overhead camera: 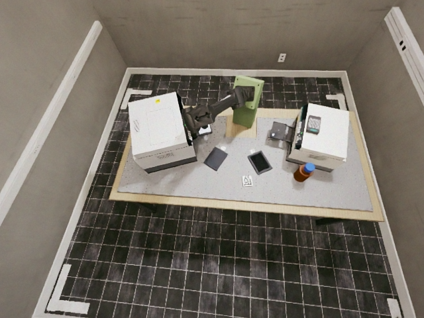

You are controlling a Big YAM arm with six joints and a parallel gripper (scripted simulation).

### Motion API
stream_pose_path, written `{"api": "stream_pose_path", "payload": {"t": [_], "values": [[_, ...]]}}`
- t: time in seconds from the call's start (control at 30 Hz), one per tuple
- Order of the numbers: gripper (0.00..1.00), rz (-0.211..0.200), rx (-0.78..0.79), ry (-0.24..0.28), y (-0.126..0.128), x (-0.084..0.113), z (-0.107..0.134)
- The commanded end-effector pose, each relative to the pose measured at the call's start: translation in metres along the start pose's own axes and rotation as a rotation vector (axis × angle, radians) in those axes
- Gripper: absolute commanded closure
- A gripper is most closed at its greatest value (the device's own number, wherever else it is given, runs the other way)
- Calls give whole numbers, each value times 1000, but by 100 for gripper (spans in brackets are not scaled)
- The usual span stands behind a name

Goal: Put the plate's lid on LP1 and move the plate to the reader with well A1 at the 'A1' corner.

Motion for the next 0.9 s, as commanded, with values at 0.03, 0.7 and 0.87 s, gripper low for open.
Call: {"api": "stream_pose_path", "payload": {"t": [0.03,0.7,0.87], "values": [[14,-21,-10,-1,9,-2,1],[14,-20,-14,4,12,-4,2],[14,-22,-15,5,13,-4,2]]}}
Point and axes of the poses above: the point where the finger pads meet when closed, its own x axis back along the fingers, its own y axis across the jaws, z = x × y, the point moved 10 cm from there along x, back along the fingers, and after that the axes turned 14 degrees about -x, right-handed, at the moved point
